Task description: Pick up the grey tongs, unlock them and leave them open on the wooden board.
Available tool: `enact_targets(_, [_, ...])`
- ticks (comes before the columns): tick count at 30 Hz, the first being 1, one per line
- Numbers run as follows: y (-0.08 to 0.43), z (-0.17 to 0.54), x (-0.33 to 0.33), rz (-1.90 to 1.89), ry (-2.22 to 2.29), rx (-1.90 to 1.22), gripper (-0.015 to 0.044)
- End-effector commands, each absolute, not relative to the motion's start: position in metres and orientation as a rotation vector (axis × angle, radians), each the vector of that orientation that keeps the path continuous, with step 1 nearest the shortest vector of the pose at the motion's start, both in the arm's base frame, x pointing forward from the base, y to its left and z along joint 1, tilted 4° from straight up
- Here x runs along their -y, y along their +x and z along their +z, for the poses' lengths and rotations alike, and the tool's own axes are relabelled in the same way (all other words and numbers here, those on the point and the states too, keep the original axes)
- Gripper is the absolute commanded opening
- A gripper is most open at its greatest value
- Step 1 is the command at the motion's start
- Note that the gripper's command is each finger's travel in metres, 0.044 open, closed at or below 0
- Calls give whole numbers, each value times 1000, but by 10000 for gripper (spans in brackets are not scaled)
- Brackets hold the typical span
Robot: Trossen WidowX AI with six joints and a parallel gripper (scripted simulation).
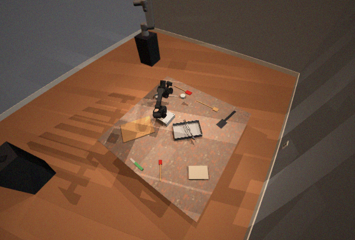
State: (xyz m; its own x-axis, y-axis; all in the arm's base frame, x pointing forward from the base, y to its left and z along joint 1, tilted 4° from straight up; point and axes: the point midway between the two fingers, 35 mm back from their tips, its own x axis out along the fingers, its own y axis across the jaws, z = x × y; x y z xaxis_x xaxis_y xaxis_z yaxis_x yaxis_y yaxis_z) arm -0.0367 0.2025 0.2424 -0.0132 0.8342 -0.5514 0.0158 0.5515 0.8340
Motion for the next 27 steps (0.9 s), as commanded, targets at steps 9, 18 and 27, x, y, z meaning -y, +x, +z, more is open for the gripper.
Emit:
enact_targets(9, [72, 217, -239, 388, 600, -1213, 440])
enact_targets(18, [177, 185, -217, 64, 507, -1175, 440])
enact_targets(27, [261, 151, -159, -175, 453, -1244, 440])
